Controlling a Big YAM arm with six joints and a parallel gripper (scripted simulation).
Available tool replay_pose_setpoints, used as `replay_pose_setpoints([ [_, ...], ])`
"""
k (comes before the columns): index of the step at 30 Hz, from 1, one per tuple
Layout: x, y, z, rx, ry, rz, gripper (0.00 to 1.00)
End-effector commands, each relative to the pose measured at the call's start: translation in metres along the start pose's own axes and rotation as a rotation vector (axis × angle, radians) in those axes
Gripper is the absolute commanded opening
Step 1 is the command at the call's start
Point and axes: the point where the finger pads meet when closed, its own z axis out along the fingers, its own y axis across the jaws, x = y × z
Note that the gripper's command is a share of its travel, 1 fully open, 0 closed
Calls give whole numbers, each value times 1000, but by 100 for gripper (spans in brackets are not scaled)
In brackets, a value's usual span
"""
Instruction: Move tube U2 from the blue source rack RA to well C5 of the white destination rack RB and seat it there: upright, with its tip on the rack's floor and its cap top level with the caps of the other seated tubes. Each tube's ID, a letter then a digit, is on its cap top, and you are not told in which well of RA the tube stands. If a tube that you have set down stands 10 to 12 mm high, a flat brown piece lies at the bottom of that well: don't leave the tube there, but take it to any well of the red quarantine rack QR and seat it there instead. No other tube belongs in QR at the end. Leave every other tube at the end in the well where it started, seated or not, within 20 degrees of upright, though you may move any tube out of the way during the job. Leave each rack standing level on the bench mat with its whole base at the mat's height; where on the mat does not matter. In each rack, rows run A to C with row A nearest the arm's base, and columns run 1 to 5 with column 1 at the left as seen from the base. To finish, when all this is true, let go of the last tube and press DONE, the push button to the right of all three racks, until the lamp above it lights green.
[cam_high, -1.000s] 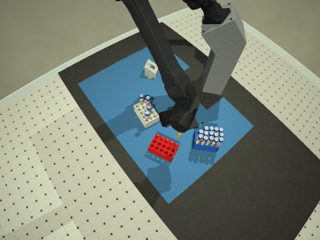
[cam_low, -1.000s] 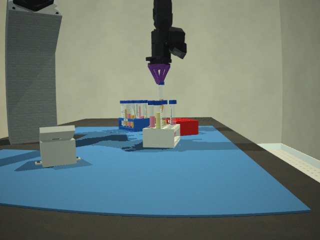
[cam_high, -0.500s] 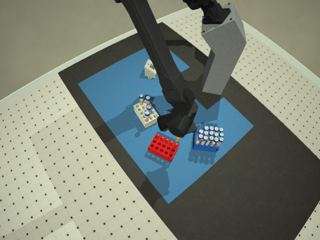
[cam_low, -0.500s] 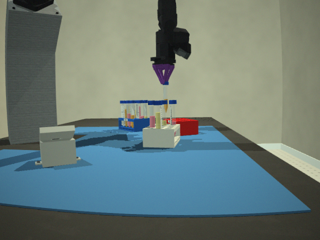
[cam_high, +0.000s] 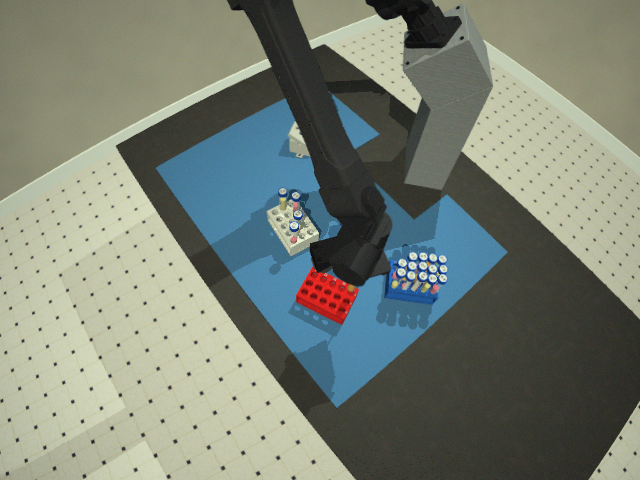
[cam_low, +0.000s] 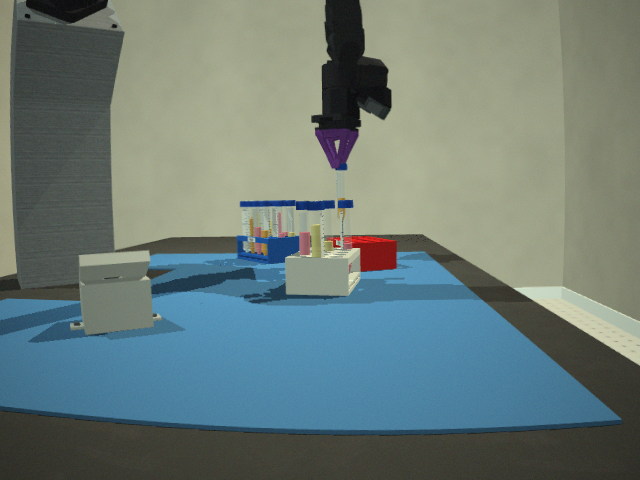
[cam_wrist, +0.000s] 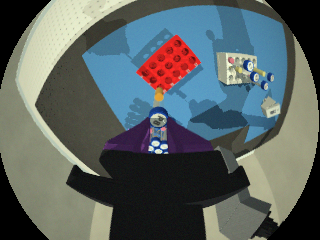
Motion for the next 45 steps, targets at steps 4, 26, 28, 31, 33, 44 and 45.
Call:
replay_pose_setpoints([
  [4, -10, 27, -13, -24, -20, -4, 0],
  [26, -19, 20, -10, -20, -20, 10, 0],
  [28, -19, 20, -10, -20, -20, 10, 0],
  [31, -19, 20, -10, -20, -20, 10, 0],
  [33, -19, 20, -10, -20, -20, 10, 0],
  [44, -18, 23, -10, -20, -20, 10, 0],
  [45, -18, 23, -10, -20, -20, 10, 0],
])
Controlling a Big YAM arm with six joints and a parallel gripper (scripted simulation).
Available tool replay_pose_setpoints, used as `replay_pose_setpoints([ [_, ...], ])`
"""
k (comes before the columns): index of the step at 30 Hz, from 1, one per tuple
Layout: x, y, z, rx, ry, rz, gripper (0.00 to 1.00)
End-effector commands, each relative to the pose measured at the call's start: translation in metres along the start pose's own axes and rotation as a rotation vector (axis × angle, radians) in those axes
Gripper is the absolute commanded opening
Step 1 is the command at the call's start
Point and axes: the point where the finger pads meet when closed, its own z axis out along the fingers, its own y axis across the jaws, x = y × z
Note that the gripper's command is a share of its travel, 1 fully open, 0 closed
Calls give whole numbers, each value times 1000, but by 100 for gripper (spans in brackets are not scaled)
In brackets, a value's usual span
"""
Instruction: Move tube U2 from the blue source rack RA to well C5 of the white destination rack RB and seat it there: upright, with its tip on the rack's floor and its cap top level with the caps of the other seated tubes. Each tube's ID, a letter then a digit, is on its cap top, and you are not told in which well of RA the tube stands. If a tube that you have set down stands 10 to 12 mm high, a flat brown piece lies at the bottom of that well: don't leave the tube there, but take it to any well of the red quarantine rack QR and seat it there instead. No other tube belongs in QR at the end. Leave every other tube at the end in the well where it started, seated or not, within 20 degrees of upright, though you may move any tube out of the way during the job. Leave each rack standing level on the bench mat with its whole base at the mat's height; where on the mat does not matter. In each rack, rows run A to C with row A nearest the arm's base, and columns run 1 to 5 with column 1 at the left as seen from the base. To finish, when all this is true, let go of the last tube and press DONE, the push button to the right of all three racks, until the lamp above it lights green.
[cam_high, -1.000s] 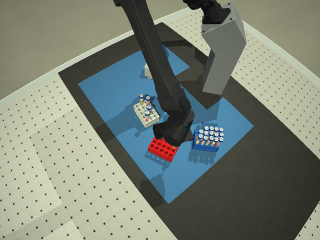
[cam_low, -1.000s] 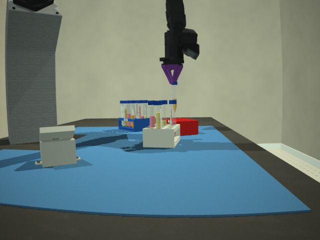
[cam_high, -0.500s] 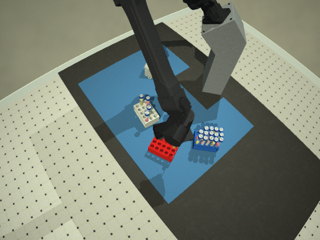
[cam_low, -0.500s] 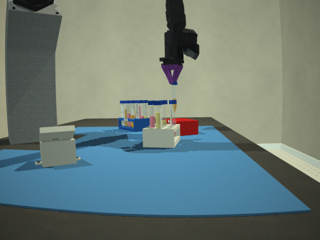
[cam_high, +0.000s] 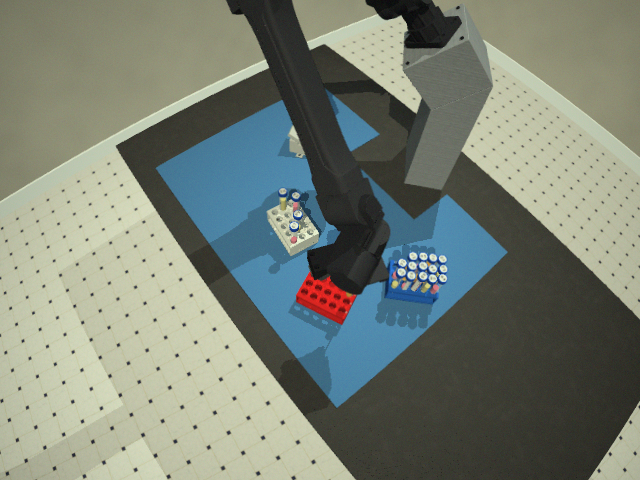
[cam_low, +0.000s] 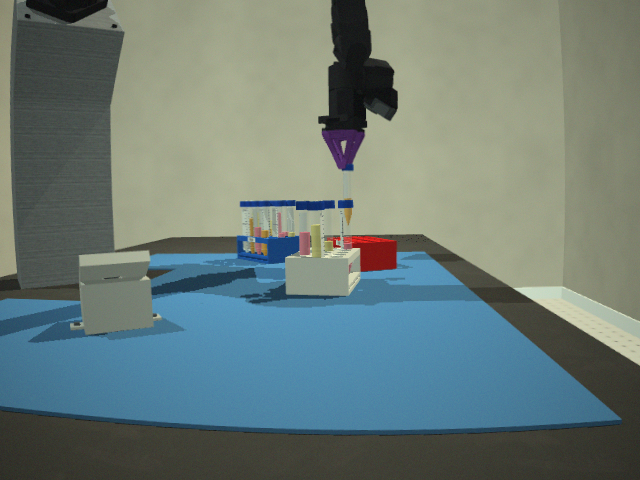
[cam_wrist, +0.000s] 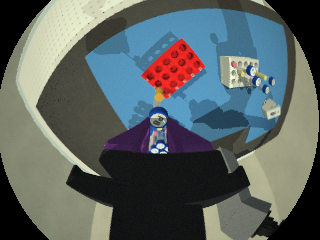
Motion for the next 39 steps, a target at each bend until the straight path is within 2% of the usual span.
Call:
replay_pose_setpoints([
  [1, -8, 21, -18, -31, -25, 3, 0],
  [4, -2, 20, -11, -20, -16, -12, 0],
  [12, -11, 12, 1, -15, -18, 5, 0],
  [16, -21, 10, -1, -20, -25, 22, 0],
  [21, -12, 16, 1, -22, -22, 4, 0],
  [31, -13, 12, 7, -17, -19, 10, 0],
  [32, -18, 16, 0, -29, -29, 17, 0],
  [36, -15, 11, 9, -16, -19, 14, 0],
  [39, -14, 12, 8, -19, -20, 11, 0],
])
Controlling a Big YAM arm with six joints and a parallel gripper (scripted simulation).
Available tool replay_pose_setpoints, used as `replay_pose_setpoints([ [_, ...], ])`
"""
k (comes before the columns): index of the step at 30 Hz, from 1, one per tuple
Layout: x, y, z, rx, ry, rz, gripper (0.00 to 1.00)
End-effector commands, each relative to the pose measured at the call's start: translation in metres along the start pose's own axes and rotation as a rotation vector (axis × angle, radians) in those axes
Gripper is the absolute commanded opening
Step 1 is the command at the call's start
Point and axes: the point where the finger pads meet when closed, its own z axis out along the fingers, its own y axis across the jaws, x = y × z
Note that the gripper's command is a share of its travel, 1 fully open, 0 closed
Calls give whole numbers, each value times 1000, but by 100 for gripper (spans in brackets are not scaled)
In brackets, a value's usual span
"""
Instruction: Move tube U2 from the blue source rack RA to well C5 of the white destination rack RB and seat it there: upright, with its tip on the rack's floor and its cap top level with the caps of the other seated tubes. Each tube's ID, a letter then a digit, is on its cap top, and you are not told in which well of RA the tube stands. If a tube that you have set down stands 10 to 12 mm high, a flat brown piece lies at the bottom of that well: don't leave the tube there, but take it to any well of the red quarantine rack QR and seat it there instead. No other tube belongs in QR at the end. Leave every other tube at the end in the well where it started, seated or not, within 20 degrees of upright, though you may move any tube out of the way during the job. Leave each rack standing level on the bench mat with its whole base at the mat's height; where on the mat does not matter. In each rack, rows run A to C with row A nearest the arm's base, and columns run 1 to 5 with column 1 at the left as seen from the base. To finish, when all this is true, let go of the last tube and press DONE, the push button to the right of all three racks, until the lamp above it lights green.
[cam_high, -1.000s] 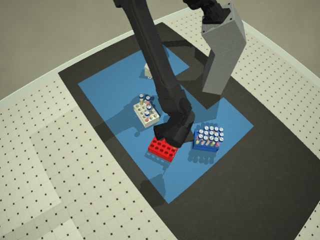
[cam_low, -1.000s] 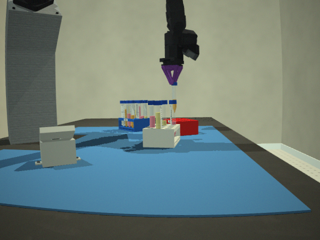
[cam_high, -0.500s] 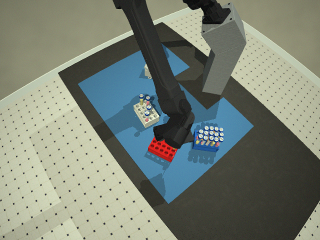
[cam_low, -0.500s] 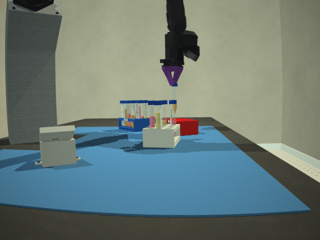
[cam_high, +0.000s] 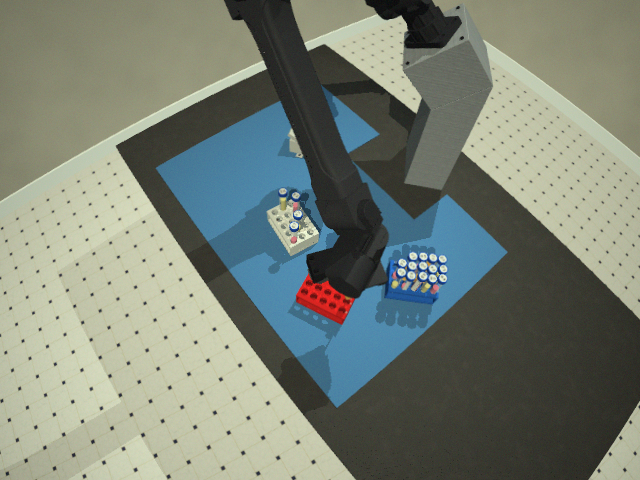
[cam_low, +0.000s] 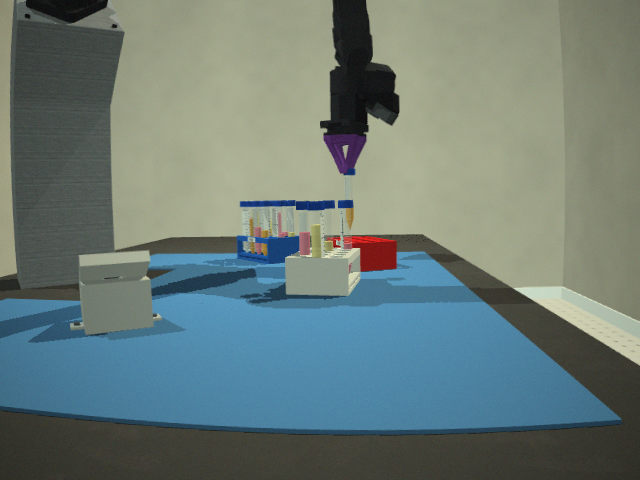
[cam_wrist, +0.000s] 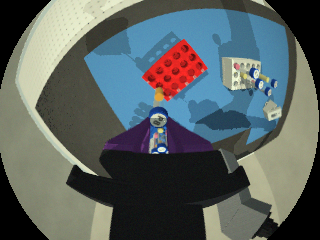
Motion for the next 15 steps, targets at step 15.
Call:
replay_pose_setpoints([
  [15, -10, 12, 3, -21, -19, 8, 0],
])
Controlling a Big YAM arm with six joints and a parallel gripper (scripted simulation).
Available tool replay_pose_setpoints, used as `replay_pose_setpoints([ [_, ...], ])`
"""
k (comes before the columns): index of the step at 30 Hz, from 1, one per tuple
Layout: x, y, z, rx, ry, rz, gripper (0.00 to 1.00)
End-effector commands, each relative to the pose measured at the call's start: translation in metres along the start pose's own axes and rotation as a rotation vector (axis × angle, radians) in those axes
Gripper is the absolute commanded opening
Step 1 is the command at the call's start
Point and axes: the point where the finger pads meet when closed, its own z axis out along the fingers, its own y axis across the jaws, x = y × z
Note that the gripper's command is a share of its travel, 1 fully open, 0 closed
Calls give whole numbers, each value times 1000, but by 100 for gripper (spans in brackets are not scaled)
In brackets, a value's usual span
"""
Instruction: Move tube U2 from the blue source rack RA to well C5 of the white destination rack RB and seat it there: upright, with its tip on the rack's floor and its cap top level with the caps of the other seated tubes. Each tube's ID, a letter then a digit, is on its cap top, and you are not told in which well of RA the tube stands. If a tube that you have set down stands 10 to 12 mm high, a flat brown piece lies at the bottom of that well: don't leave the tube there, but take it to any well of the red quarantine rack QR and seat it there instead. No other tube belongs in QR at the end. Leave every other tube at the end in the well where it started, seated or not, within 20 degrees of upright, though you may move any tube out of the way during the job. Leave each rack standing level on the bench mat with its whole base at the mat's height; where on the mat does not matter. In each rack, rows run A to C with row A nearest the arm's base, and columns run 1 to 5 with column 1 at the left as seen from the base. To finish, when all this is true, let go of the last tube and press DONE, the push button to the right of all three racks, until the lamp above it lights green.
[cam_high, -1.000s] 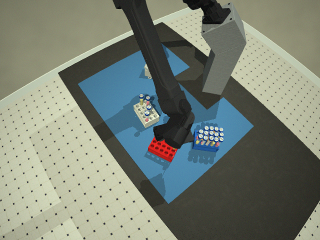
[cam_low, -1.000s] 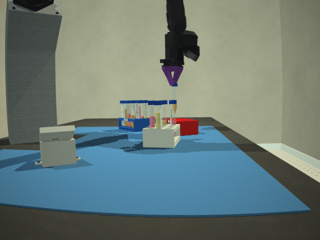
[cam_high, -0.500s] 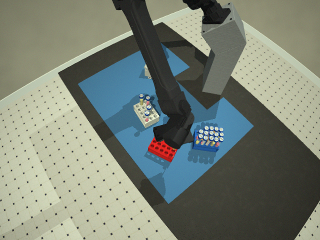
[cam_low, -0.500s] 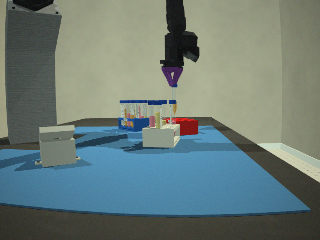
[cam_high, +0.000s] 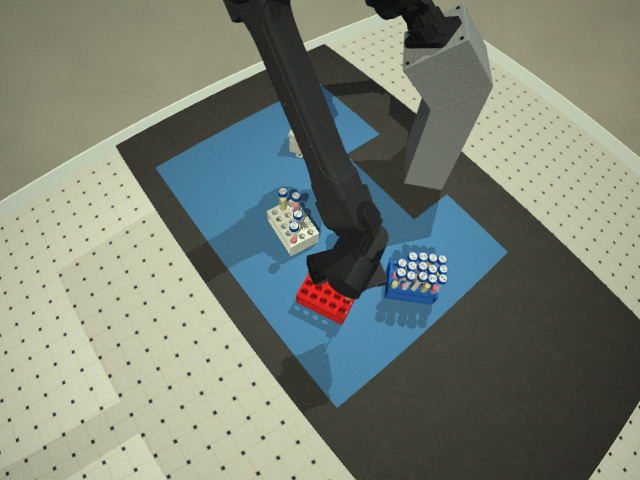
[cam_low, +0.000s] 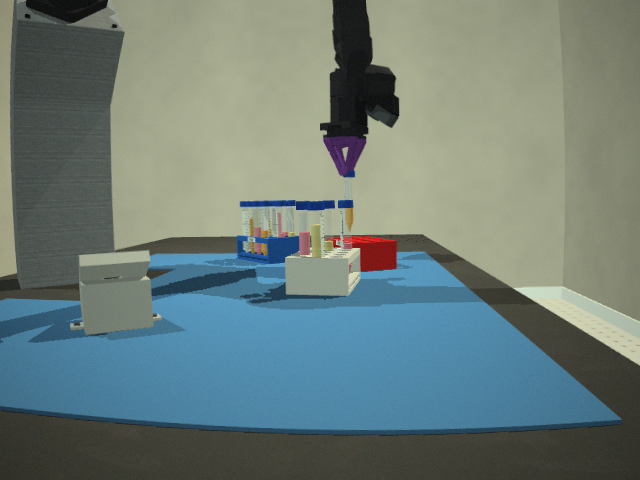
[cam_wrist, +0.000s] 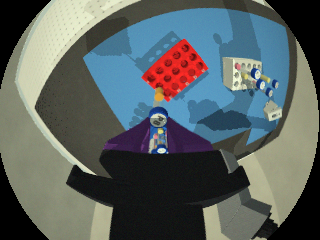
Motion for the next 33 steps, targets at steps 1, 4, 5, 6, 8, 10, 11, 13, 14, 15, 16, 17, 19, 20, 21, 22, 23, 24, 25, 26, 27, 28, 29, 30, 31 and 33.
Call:
replay_pose_setpoints([
  [1, -13, 11, 0, -22, -22, 13, 0],
  [4, -16, 9, 0, -21, -23, 19, 0],
  [5, -14, 10, 1, -20, -21, 16, 0],
  [6, -12, 11, 2, -20, -20, 12, 0],
  [8, -11, 11, 3, -20, -19, 11, 0],
  [10, -13, 10, 3, -20, -21, 14, 0],
  [11, -13, 10, 3, -20, -21, 14, 0],
  [13, -24, 9, -2, -27, -30, 30, 0],
  [14, -22, 9, 0, -25, -28, 28, 0],
  [15, -19, 10, 1, -25, -27, 23, 0],
  [16, -16, 11, 1, -26, -26, 17, 0],
  [17, -13, 12, 2, -25, -24, 12, 0],
  [19, -11, 11, 6, -20, -19, 9, 0],
  [20, -12, 10, 7, -19, -19, 12, 0],
  [21, -12, 8, 7, -17, -19, 14, 0],
  [22, -13, 7, 6, -19, -20, 16, 0],
  [23, -14, 7, 7, -18, -20, 16, 0],
  [24, -14, 8, 6, -19, -21, 16, 0],
  [25, -12, 8, 7, -19, -20, 13, 0],
  [26, -10, 9, 8, -18, -18, 9, 0],
  [27, -10, 9, 8, -18, -18, 9, 0],
  [28, -10, 9, 8, -18, -18, 9, 0],
  [29, -11, 9, 7, -21, -20, 13, 0],
  [30, -12, 8, 8, -19, -20, 13, 0],
  [31, -12, 7, 9, -18, -19, 15, 0],
  [33, -12, 6, 11, -16, -18, 15, 0],
])
